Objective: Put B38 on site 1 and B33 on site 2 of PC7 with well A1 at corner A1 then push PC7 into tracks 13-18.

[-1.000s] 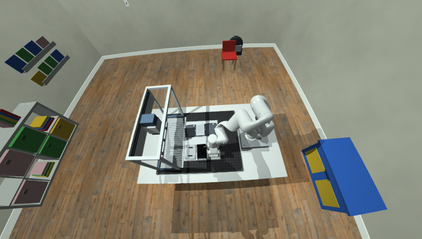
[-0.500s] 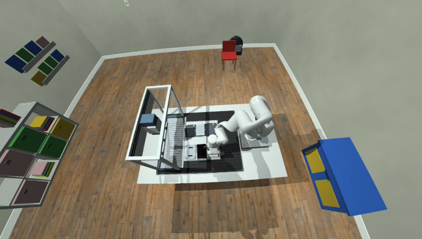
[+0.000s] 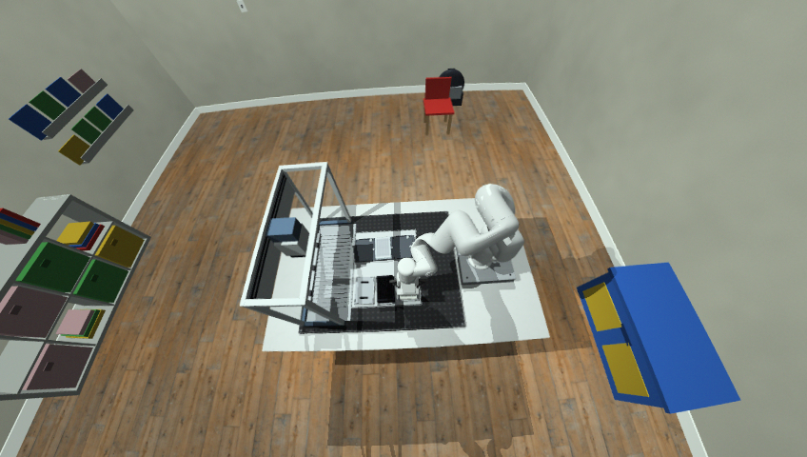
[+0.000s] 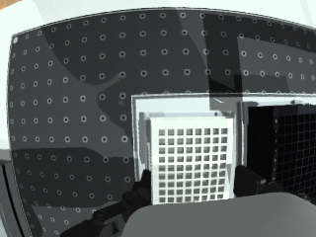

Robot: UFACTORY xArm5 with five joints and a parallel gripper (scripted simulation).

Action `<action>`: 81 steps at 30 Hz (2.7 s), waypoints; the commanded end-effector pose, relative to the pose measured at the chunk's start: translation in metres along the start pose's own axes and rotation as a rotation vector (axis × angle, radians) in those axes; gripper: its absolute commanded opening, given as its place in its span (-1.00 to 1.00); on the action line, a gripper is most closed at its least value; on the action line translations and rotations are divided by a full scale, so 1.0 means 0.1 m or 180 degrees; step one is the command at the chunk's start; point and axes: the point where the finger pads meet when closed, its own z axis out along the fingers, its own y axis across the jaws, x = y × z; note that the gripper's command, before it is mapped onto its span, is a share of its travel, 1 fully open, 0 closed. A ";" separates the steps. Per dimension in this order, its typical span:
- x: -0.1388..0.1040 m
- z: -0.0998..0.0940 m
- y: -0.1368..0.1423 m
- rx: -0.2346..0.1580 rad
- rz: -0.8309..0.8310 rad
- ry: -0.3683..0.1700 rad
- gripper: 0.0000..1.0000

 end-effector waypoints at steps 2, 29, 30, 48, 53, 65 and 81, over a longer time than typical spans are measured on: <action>0.00 0.01 0.01 0.0003 0.0000 0.0041 1.00; 0.01 0.10 0.01 0.0003 0.0000 0.0041 1.00; 0.01 0.10 0.01 0.0003 0.0000 0.0041 1.00; 0.01 0.09 0.01 0.0003 0.0000 0.0041 -1.00; 0.01 0.09 0.01 0.0003 0.0000 0.0041 -1.00; 0.01 0.09 0.01 0.0003 0.0000 0.0041 -1.00; 0.01 0.09 0.01 0.0003 0.0000 0.0041 -1.00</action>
